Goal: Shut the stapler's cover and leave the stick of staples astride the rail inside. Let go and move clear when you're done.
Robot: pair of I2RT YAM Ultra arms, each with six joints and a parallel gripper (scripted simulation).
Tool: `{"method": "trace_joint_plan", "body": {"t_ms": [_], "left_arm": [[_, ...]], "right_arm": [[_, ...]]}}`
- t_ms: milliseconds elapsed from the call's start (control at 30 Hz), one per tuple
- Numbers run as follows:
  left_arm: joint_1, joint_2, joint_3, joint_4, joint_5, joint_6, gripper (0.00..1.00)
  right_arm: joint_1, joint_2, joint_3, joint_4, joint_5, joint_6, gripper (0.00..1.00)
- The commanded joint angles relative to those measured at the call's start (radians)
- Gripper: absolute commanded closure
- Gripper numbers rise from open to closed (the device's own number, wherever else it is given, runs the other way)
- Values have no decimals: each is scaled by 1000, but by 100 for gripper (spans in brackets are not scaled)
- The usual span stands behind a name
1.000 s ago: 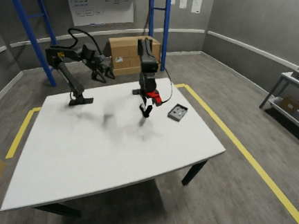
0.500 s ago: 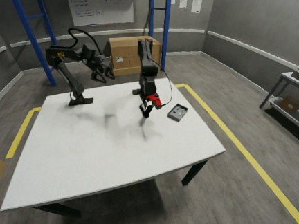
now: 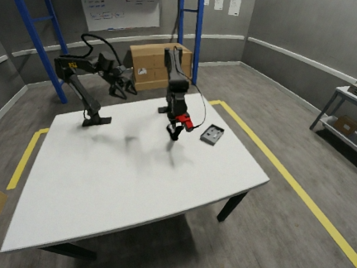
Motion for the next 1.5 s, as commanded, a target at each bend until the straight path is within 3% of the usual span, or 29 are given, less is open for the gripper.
{"method": "trace_joint_plan", "body": {"t_ms": [0, 500, 567, 600, 1467], "left_arm": [[6, -9, 6, 27, 0, 5, 58], [1, -22, 1, 28, 0, 1, 76], [1, -13, 1, 15, 0, 1, 98], [1, -25, -15, 28, -8, 0, 100], [-67, -337, -378, 339, -95, -51, 100]], "right_arm": [[-4, -26, 3, 15, -10, -10, 0], [-4, -26, 3, 15, -10, -10, 0], [-4, -26, 3, 15, -10, -10, 0], [-4, -26, 3, 15, -10, -10, 0], [-4, -26, 3, 15, -10, -10, 0]]}}
